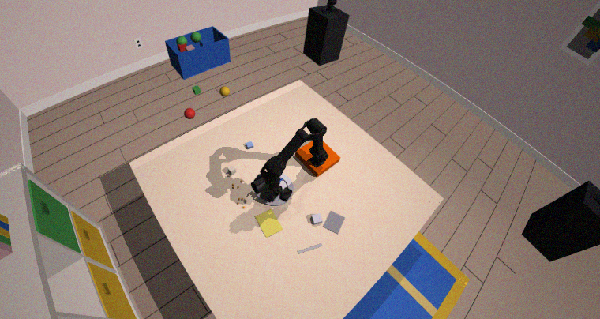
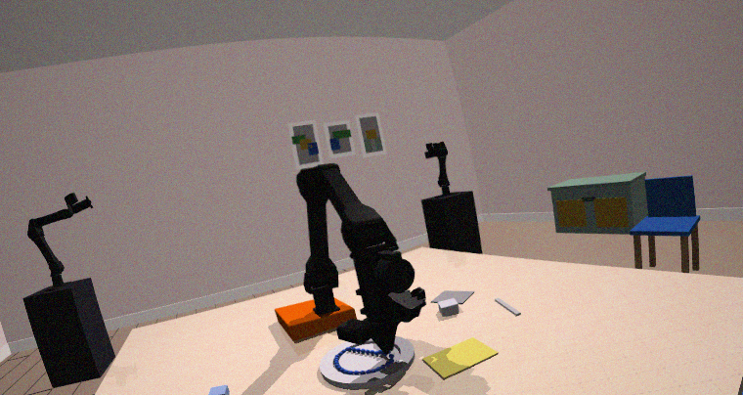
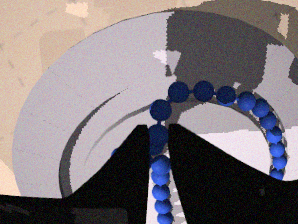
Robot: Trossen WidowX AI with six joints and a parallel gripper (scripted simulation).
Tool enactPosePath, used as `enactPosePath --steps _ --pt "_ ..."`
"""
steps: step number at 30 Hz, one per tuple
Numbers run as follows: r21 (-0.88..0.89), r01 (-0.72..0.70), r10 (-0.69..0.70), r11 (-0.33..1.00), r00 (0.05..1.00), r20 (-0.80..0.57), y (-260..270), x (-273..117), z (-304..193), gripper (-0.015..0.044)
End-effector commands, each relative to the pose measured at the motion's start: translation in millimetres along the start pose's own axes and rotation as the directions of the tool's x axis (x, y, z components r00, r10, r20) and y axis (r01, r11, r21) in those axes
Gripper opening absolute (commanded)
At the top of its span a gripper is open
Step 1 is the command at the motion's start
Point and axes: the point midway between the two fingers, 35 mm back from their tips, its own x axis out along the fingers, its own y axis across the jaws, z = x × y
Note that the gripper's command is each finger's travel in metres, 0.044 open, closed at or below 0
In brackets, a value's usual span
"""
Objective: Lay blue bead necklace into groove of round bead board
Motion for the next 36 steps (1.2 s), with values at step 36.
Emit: enactPosePath --steps 36 --pt "-0.003 0.001 -0.001 1.000 1.000 0.016 12.2 7.7 9.6 0.0105"
